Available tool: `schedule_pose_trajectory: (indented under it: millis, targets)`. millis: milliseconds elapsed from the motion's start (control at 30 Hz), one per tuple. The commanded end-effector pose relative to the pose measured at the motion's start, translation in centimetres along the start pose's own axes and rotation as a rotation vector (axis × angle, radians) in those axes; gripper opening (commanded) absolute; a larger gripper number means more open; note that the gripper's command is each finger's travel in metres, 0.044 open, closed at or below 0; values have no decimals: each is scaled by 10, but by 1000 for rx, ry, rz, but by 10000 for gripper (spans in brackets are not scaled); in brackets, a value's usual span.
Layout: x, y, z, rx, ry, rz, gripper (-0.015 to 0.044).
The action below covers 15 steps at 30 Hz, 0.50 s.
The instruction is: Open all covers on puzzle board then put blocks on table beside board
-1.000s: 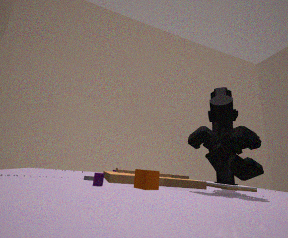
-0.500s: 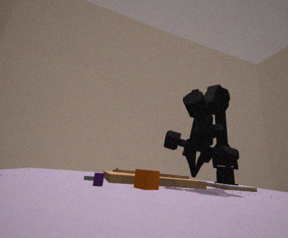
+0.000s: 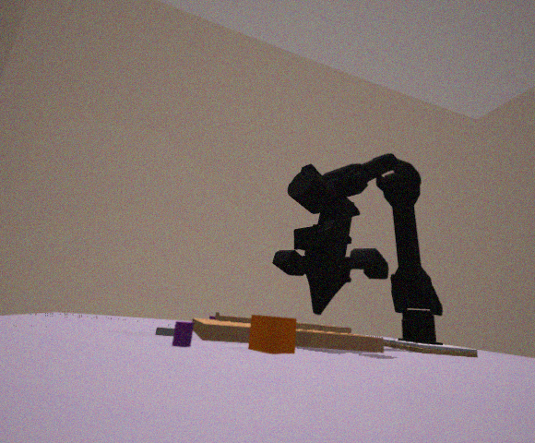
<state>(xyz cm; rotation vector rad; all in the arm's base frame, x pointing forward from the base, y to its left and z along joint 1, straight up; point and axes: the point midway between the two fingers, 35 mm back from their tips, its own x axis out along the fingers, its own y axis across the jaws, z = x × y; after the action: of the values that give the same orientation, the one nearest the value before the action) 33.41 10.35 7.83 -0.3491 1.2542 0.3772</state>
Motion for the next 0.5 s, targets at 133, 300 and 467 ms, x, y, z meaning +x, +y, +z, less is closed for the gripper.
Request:
schedule_pose_trajectory:
  millis: [133,300,467]
  targets:
    - [-20,-42,-19,339,138,-21,0]
    - [-34,-63,-33,530,213,-35,0]
    - [-42,-72,-40,625,251,-44,0]
